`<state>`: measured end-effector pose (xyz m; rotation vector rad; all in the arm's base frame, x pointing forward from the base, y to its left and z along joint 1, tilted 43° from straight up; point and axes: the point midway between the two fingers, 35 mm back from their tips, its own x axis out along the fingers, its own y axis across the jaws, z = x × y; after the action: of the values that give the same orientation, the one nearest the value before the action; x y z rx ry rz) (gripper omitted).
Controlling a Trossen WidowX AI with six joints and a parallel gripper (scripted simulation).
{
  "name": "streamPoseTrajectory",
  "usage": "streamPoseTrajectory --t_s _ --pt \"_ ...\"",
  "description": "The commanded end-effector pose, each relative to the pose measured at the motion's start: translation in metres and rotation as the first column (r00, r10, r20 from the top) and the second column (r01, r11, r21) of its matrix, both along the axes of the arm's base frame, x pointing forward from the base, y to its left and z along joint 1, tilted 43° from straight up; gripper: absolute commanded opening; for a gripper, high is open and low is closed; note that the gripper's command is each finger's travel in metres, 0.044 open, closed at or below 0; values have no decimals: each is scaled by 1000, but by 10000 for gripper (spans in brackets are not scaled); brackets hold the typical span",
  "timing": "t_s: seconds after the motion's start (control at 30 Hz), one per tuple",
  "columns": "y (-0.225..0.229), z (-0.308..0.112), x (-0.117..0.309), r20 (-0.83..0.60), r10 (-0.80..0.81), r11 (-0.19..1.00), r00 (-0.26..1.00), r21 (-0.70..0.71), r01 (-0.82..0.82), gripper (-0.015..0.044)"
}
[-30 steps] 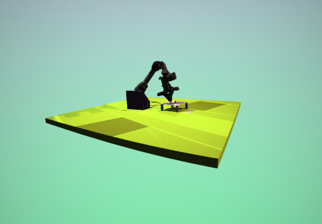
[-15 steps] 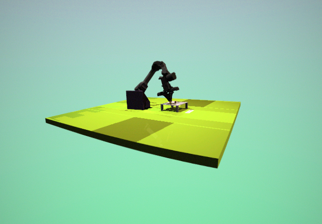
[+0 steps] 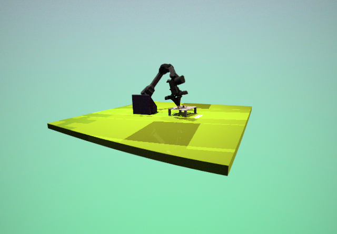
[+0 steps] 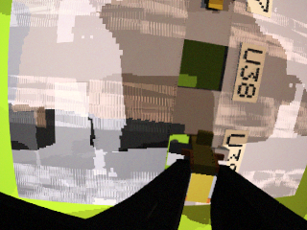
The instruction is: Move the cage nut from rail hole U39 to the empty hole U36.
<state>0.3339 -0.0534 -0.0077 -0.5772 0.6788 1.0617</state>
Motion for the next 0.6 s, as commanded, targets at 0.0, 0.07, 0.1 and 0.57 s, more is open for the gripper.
streamPoseTrajectory --t_s 0.0,0.07,0.1,0.57 --pt "0 -3 0 -11 9 1000 1000 1 -9 28" --pt "0 -3 0 -12 9 1000 1000 1 -9 28" --pt "0 -3 0 -12 9 1000 1000 1 -9 28" --pt "0 -3 0 -15 12 1000 1000 2 -12 28"
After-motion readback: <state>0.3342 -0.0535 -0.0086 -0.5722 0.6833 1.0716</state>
